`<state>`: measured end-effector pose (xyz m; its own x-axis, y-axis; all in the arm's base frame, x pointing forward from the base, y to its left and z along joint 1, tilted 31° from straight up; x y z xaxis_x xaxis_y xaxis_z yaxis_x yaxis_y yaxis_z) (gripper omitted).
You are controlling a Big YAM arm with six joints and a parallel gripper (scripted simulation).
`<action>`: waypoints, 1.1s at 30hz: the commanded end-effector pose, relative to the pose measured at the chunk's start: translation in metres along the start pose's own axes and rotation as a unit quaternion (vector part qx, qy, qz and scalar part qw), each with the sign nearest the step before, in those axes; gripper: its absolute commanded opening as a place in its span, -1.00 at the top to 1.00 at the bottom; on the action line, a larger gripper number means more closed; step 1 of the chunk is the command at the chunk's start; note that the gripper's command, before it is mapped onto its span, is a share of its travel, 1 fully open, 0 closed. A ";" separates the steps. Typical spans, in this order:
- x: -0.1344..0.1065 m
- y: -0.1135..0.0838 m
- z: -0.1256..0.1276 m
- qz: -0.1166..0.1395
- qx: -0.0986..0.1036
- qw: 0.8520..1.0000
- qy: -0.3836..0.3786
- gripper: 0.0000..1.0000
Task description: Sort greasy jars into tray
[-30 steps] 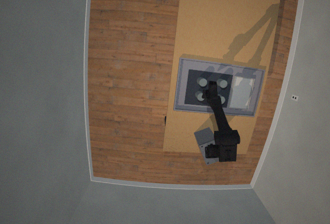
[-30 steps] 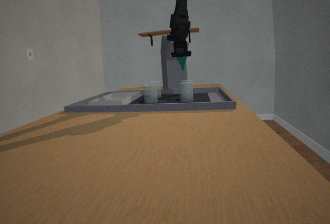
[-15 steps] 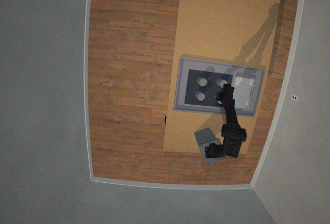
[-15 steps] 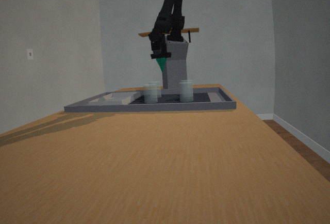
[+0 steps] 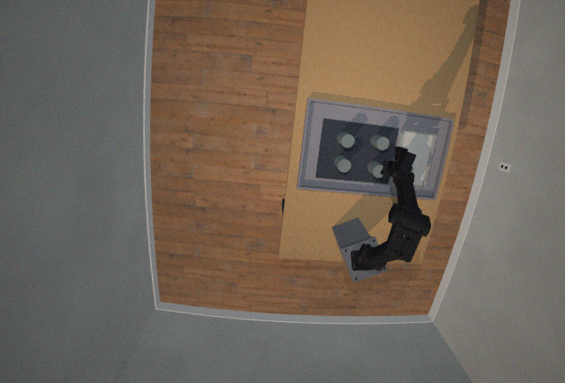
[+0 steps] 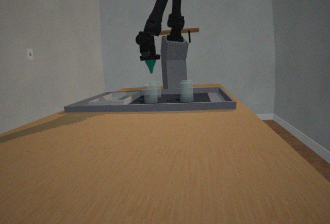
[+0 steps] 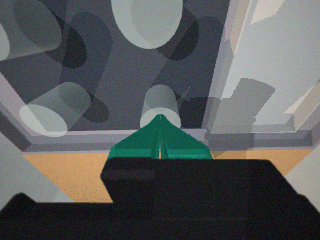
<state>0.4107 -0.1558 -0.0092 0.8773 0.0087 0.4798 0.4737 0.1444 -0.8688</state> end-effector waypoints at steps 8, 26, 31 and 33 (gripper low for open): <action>0.013 0.051 -0.002 -0.009 -0.002 1.000 -0.016 1.00; 0.019 0.071 -0.001 -0.009 -0.002 1.000 -0.016 1.00; 0.019 0.071 -0.001 -0.009 -0.002 1.000 -0.016 1.00; 0.019 0.071 -0.001 -0.009 -0.002 1.000 -0.016 1.00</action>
Point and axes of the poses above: the point where the finger pads meet when closed, its own y axis out along the fingers, its own z axis across the jaws, x = y × z, the point moved 4 cm from there along -y, back along the fingers, and after that the axes turned 15 degrees about -y, right-handed, at the moved point
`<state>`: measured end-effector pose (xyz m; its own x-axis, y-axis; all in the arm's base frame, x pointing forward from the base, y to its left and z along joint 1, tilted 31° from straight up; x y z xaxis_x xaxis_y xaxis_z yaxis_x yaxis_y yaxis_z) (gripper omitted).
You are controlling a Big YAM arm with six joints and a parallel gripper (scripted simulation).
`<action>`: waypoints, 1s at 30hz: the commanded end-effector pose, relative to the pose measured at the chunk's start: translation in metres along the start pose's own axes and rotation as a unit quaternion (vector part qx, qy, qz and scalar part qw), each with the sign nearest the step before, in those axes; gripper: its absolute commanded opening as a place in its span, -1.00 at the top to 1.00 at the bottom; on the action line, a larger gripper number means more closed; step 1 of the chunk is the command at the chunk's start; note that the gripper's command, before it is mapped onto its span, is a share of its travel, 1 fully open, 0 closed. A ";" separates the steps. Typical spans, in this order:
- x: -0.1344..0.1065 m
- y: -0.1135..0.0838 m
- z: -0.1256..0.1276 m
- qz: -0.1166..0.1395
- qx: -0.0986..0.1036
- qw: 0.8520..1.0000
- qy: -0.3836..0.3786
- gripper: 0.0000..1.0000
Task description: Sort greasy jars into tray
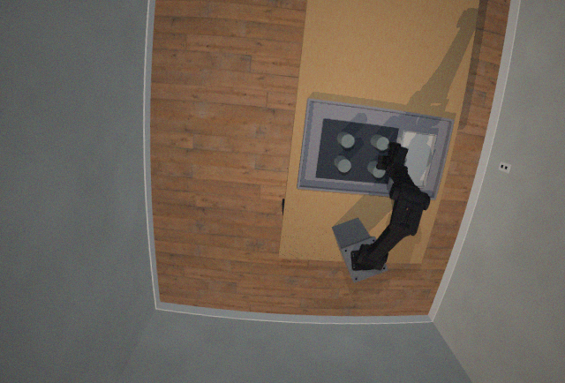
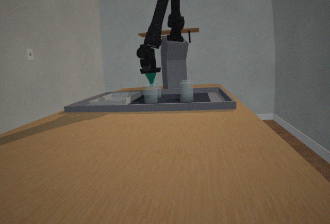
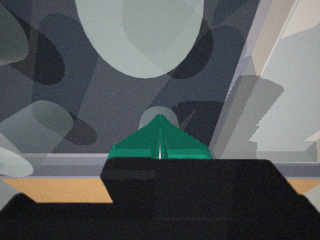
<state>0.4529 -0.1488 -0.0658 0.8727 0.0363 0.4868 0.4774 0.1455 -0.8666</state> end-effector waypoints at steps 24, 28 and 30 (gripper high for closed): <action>0.007 0.001 0.003 -0.007 -0.002 1.000 -0.002 1.00; 0.006 0.001 0.003 -0.007 -0.002 1.000 -0.002 1.00; 0.006 0.001 0.003 -0.007 -0.002 1.000 -0.002 1.00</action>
Point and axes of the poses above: the point where the finger pads meet when closed, its own y axis out along the fingers, its own z axis across the jaws, x = y × z, the point moved 4 cm from there along -y, back along the fingers, and after that the axes turned 15 degrees about -y, right-handed, at the moved point
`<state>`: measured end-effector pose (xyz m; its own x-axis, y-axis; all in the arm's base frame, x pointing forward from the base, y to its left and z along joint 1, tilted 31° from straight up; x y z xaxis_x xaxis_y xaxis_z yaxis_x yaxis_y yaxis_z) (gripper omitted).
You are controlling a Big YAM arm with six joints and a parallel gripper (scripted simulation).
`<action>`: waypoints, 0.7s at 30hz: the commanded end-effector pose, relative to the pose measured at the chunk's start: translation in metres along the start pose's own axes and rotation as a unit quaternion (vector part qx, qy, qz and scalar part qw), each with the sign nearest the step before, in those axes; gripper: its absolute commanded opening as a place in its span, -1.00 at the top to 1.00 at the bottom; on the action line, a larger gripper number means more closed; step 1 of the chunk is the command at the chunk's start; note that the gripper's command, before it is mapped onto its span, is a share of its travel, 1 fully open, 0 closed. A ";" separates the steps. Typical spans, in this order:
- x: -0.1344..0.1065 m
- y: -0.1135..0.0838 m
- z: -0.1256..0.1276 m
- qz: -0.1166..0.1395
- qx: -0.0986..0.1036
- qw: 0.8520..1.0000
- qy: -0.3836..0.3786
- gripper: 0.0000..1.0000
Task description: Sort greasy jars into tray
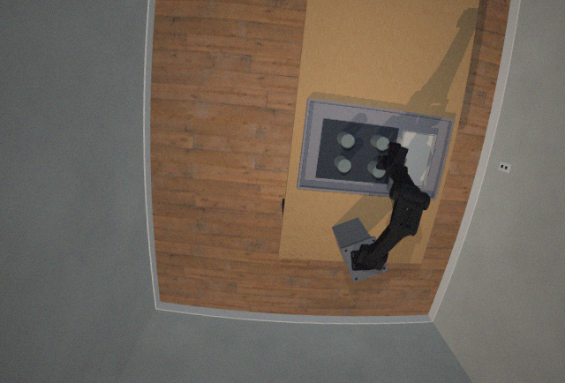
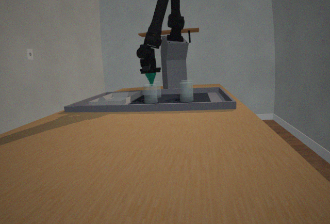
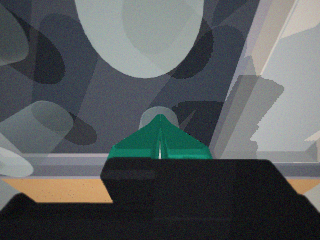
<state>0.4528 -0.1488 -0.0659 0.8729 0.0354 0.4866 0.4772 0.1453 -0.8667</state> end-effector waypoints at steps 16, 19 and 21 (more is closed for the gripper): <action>0.005 0.001 0.003 -0.007 -0.002 1.000 -0.003 1.00; 0.004 0.001 0.003 -0.007 -0.002 1.000 -0.003 1.00; 0.004 0.001 0.003 -0.007 -0.002 1.000 -0.003 1.00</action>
Point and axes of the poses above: the point where the finger pads meet when closed, its own y axis out along the fingers, its own z axis across the jaws, x = y × z, the point moved 4 cm from there along -y, back along the fingers, and after that the axes turned 15 degrees about -y, right-handed, at the moved point
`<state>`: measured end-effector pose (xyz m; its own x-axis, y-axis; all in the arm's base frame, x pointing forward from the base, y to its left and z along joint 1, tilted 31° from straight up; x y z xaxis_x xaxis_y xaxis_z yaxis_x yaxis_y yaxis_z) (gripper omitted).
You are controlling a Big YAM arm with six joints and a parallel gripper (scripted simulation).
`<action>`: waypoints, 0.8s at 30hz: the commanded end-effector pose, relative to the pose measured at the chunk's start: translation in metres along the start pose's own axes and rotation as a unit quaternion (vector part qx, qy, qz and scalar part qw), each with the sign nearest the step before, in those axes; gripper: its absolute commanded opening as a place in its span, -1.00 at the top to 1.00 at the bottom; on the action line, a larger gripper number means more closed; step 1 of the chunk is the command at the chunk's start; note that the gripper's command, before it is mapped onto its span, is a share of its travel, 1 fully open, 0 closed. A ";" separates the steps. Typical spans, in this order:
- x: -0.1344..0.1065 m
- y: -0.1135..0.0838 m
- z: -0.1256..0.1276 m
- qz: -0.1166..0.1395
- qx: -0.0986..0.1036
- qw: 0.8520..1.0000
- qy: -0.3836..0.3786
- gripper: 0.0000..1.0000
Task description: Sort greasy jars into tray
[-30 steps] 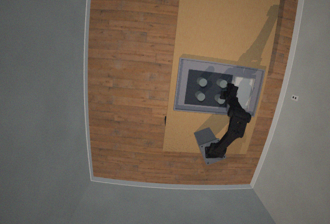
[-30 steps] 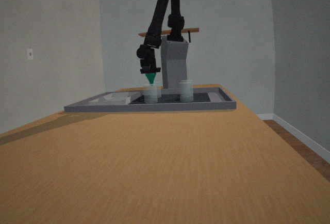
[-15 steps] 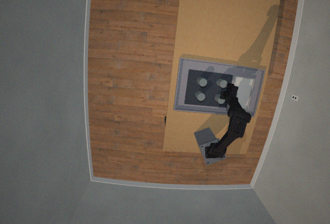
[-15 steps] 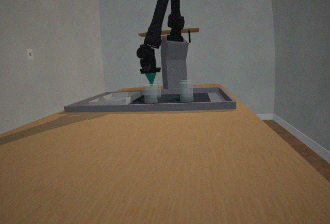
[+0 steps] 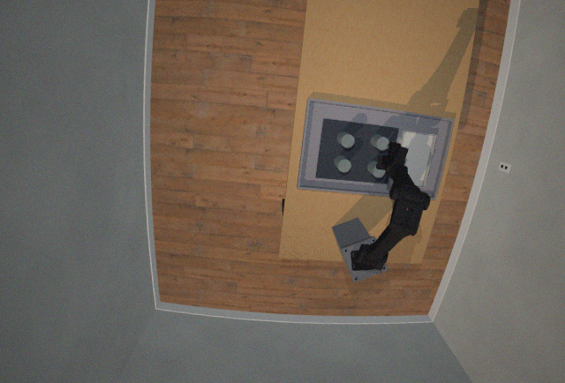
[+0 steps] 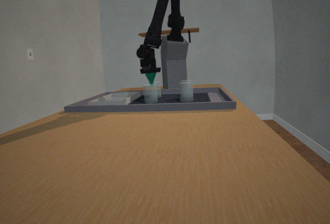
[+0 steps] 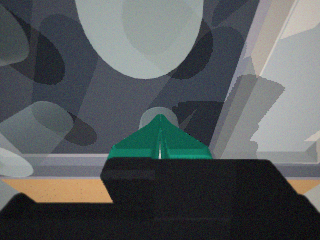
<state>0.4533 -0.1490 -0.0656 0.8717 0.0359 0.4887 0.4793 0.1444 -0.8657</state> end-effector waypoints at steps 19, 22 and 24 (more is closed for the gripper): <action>0.001 0.001 0.004 -0.006 -0.002 1.000 -0.002 1.00; 0.001 0.001 0.004 -0.006 -0.002 1.000 -0.002 1.00; 0.001 0.001 0.004 -0.006 -0.002 1.000 -0.002 1.00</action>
<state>0.4545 -0.1495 -0.0651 0.8685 0.0372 0.4942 0.4849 0.1420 -0.8630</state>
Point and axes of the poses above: the point where the finger pads meet when closed, its own y axis out along the fingers, its own z axis across the jaws, x = y × z, the point moved 4 cm from there along -y, back along the fingers, and after that the axes turned 15 degrees about -y, right-handed, at the moved point
